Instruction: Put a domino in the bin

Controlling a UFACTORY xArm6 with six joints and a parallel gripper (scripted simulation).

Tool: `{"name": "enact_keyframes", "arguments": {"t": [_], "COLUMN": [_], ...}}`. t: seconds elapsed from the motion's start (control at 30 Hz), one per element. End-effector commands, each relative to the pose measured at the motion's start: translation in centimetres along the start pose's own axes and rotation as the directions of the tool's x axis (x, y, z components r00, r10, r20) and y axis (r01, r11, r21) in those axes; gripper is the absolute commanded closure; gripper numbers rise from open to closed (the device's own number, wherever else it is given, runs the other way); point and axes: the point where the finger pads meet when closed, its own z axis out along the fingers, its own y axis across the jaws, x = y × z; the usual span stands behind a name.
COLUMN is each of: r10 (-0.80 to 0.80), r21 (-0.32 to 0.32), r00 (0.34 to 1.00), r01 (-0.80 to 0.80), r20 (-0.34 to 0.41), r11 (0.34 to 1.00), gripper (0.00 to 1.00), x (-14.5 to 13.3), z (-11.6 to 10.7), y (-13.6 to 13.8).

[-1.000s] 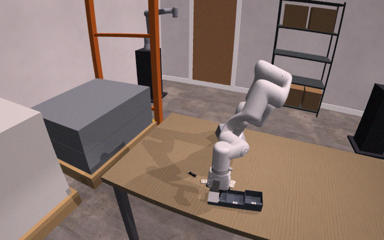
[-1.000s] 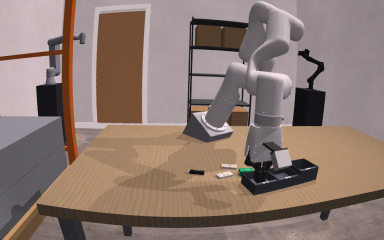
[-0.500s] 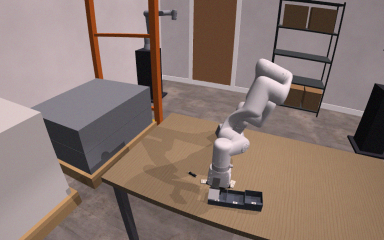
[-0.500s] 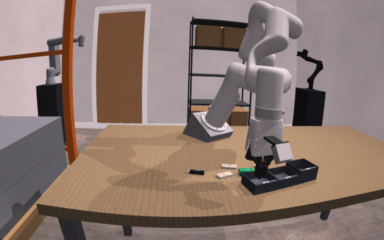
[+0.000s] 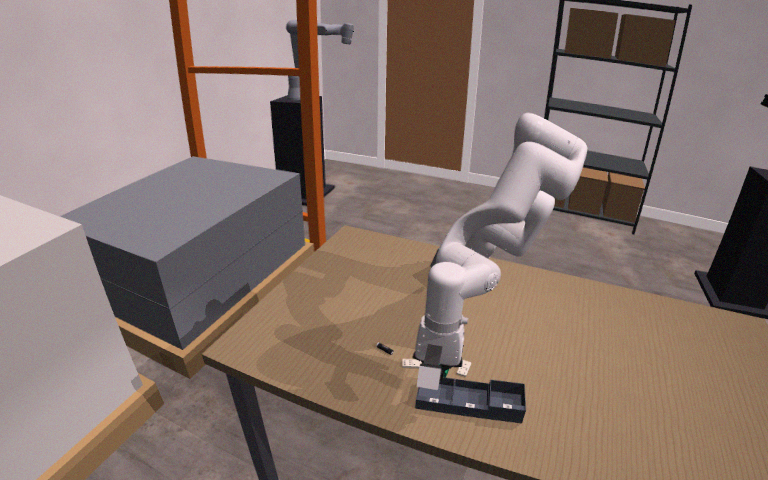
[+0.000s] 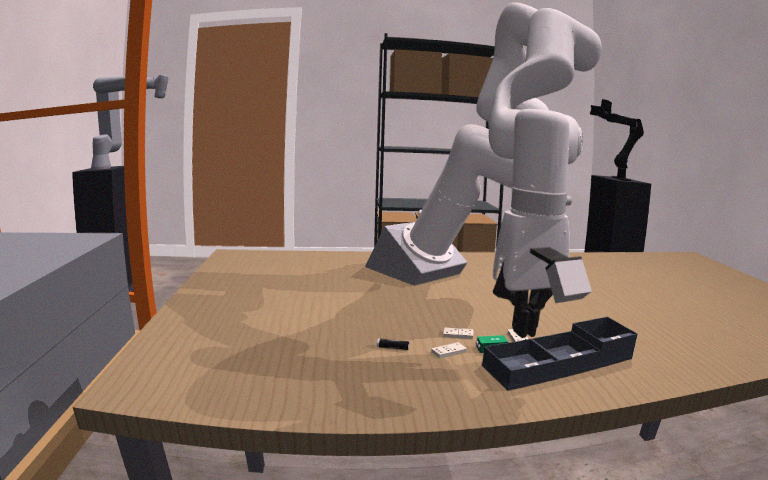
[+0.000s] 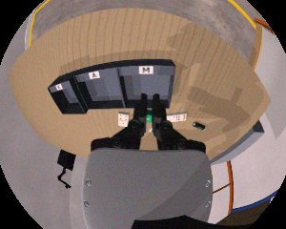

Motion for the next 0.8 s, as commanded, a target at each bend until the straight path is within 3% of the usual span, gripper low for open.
{"name": "enact_keyframes", "arguments": {"t": [0.0,0.1,0.77], "r10": [0.0,0.0,0.0], "r21": [0.0,0.0,0.001], "r00": [1.0,1.0,1.0], "r01": [0.0,0.0,0.0], "r20": [-0.001,-0.001,-0.001], "r11": [1.0,1.0,1.0], "gripper": [0.93,0.93,0.93], "x": [0.0,0.0,-0.4], "z": [-1.0,-1.0,-1.0], "y": [0.0,0.0,-8.4]}}
